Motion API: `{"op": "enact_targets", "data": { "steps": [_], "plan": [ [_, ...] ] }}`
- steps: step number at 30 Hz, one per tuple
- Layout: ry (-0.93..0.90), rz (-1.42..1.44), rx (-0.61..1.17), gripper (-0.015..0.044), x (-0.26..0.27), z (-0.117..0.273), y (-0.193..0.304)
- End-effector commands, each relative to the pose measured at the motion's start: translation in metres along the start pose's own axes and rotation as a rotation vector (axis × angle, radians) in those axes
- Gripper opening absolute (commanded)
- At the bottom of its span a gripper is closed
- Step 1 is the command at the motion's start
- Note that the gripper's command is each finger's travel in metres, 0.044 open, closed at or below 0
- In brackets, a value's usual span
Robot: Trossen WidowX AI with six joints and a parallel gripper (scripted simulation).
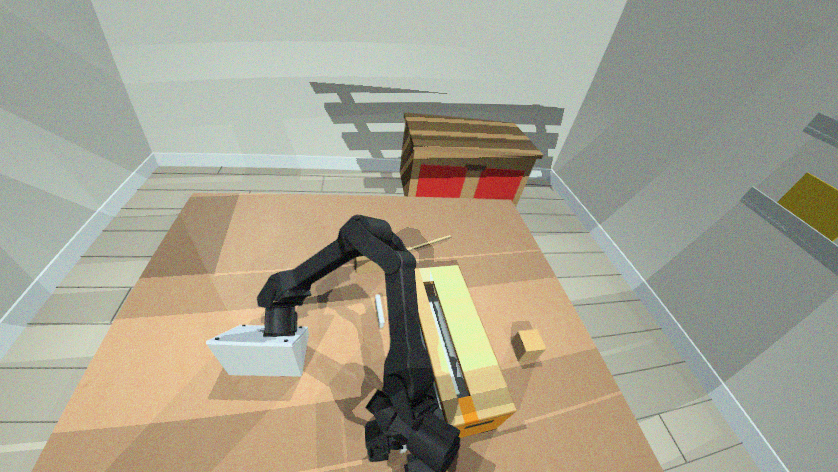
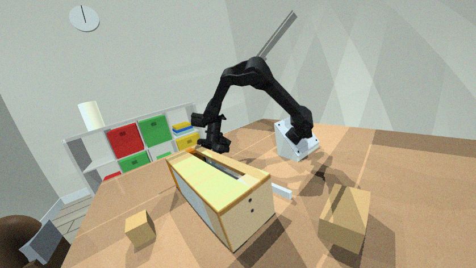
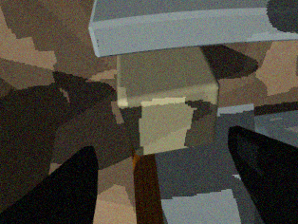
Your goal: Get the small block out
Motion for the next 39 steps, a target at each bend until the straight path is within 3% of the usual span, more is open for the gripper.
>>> {"op": "enact_targets", "data": {
  "steps": [1, 11, 18, 21, 24, 32, 39],
  "plan": [
    [0.007, -0.008, 0.002, 0.0285, -0.001, -0.006, -0.004],
    [0.009, -0.008, 0.002, 0.0285, -0.003, -0.017, -0.011],
    [0.009, -0.008, 0.002, 0.0101, -0.003, -0.017, -0.011],
    [0.009, -0.008, 0.002, 0.0081, -0.003, -0.017, -0.011],
    [0.007, -0.007, 0.001, 0.0002, -0.002, -0.010, -0.007],
    [0.004, -0.004, -0.001, 0.0000, 0.000, 0.036, 0.013],
    [-0.013, -0.038, -0.002, 0.0000, -0.007, 0.050, 0.017]
  ]
}}
Point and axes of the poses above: the point midway between the two fingers, 35 mm back from their tips, its own z axis back along the fingers, its own x axis across the jaws, y = z × x, the point moved 8 cm from there along z, back along the fingers, and after that the axes turned 3 degrees about z, right-handed, at the moved point
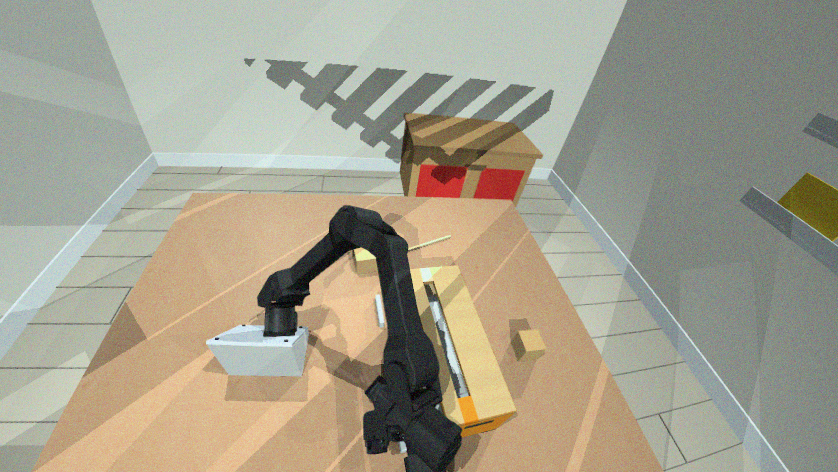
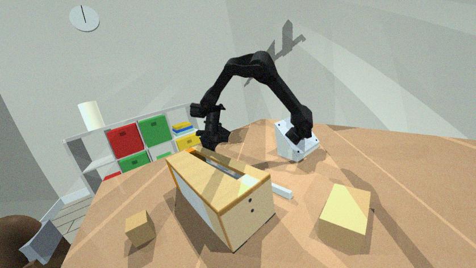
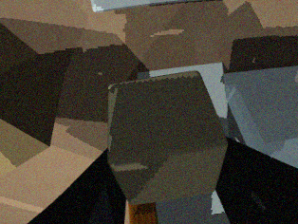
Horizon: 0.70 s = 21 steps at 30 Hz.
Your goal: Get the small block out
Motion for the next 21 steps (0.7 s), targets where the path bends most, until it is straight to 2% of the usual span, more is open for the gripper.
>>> {"op": "enact_targets", "data": {
  "steps": [1, 21],
  "plan": [
    [-0.020, -0.036, -0.002, 0.0000, -0.007, 0.012, 0.003],
    [-0.161, -0.317, 0.020, 0.0000, -0.066, 0.078, 0.002]
  ]
}}
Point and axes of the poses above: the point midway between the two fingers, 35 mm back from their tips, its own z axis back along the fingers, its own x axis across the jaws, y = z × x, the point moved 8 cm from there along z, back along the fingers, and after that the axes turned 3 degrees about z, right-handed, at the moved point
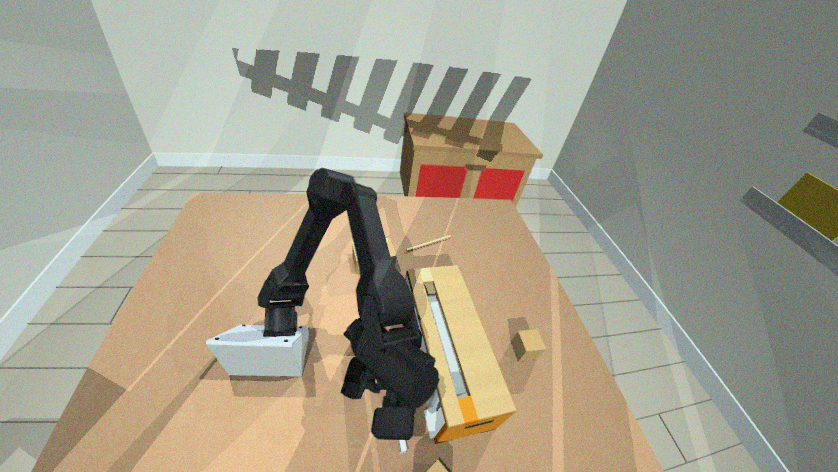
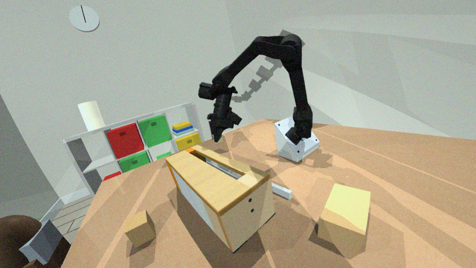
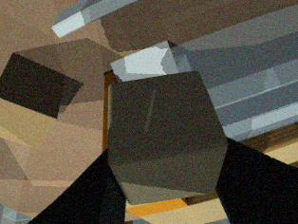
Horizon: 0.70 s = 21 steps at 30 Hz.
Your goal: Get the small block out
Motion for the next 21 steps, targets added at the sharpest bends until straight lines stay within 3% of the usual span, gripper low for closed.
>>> {"op": "enact_targets", "data": {
  "steps": [1, 21],
  "plan": [
    [-0.029, -0.056, 0.008, 0.0000, -0.008, 0.013, -0.005],
    [-0.127, -0.270, 0.048, 0.0000, -0.043, 0.052, -0.030]
  ]
}}
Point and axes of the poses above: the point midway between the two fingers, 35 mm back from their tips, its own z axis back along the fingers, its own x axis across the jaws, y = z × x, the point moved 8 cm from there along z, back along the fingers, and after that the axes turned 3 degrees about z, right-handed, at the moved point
